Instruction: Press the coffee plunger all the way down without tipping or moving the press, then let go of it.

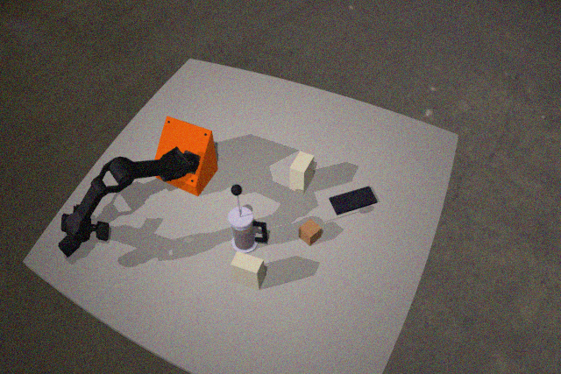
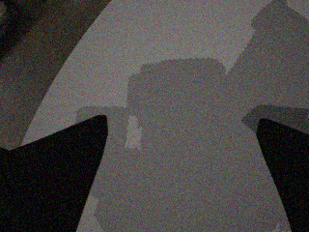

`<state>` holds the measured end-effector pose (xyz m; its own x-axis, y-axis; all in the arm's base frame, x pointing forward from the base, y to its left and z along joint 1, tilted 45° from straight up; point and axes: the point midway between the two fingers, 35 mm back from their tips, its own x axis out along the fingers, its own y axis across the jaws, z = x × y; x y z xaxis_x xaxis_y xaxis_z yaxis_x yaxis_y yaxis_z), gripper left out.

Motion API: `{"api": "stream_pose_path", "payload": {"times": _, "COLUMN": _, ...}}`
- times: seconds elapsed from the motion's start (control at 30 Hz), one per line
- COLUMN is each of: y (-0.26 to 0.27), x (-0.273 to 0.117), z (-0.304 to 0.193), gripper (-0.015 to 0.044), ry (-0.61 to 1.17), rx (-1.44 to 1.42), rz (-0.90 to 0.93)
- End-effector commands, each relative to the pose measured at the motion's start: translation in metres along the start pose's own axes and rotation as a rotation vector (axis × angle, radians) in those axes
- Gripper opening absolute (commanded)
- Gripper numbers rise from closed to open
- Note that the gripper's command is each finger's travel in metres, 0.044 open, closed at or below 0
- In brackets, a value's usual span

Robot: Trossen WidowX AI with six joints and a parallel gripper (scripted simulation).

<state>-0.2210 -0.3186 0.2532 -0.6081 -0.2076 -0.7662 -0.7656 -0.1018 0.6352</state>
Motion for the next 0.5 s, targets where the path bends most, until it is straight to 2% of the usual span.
{"api": "stream_pose_path", "payload": {"times": 0.0, "y": -0.001, "x": -0.001, "z": -0.001, "gripper": 0.0426, "ry": 0.002, "rx": -0.004, "rz": 0.001}}
{"api": "stream_pose_path", "payload": {"times": 0.03, "y": -0.002, "x": -0.002, "z": -0.003, "gripper": 0.044, "ry": 0.006, "rx": -0.011, "rz": 0.002}}
{"api": "stream_pose_path", "payload": {"times": 0.33, "y": -0.048, "x": -0.044, "z": -0.04, "gripper": 0.044, "ry": 0.112, "rx": -0.26, "rz": 0.012}}
{"api": "stream_pose_path", "payload": {"times": 0.47, "y": -0.06, "x": -0.058, "z": -0.038, "gripper": 0.044, "ry": 0.163, "rx": -0.331, "rz": -0.008}}
